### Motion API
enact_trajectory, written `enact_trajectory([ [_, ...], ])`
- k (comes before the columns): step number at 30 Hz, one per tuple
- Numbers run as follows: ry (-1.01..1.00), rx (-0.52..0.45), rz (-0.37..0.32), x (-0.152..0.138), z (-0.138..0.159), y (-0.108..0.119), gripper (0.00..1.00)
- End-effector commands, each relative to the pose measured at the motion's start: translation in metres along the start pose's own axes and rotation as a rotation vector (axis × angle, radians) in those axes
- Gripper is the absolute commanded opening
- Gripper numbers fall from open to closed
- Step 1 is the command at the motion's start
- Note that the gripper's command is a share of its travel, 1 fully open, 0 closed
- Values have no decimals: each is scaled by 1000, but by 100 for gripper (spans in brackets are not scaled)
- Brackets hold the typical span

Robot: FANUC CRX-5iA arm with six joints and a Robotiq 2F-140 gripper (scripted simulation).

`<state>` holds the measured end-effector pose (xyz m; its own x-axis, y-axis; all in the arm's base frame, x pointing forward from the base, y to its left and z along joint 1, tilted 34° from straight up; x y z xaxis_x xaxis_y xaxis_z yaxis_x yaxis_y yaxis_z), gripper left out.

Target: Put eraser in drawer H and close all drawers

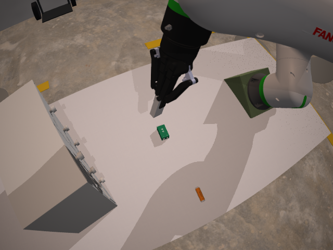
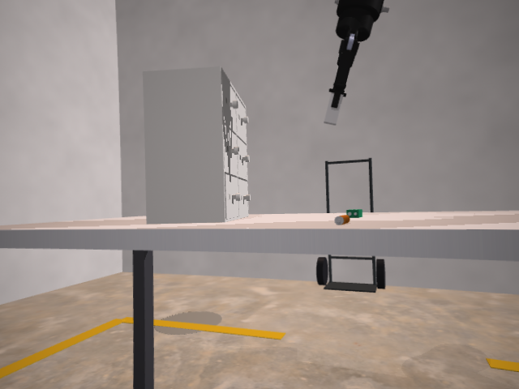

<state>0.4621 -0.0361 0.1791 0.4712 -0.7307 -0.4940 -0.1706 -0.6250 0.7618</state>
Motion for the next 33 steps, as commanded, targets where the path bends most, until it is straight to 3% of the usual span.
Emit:
enact_trajectory([
  [1, 0, -140, -27, -2, 4, 10, 0],
  [13, 1, -256, -39, -2, 9, 22, 0],
  [30, 1, -265, -40, -2, 9, 23, 0],
  [31, 1, -265, -40, -2, 9, 23, 100],
  [33, 1, -265, -40, -2, 9, 23, 100],
])
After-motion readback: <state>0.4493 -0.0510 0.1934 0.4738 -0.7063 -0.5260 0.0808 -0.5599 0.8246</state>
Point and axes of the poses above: the point where the finger pads meet when closed, its own y axis back along the fingers, its own x axis across the jaws, z = x × y, the point moved 2 cm from there along y, back along the fingers, and after that the axes turned 6 degrees about y, right-handed, at the moved point
